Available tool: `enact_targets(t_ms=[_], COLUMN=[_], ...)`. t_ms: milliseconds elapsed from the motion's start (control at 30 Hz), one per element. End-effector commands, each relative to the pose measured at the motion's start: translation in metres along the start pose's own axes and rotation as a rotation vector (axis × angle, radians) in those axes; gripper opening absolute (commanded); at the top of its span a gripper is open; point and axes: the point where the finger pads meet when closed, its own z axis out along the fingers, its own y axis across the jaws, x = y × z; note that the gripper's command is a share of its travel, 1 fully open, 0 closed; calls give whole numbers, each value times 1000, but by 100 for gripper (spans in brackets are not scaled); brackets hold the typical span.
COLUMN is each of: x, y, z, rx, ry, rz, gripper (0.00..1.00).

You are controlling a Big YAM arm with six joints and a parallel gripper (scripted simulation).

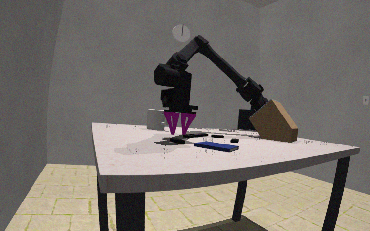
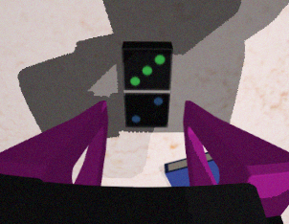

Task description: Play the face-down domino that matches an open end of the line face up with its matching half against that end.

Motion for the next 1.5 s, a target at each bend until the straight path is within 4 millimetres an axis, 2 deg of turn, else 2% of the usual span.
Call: enact_targets(t_ms=[0,333,367,900,933,1233,1467], x=[-3,-4,-2,-5,-2,-4,-4], y=[1,0,2,-1,2,-1,-1], z=[2,6,-2,7,1,28,28], rx=[-8,-6,-10,-5,-8,-4,-4], ry=[-2,-4,1,-5,0,-5,-5], rz=[3,1,3,5,4,9,9], gripper=[44,44,44,44,44,44,44])
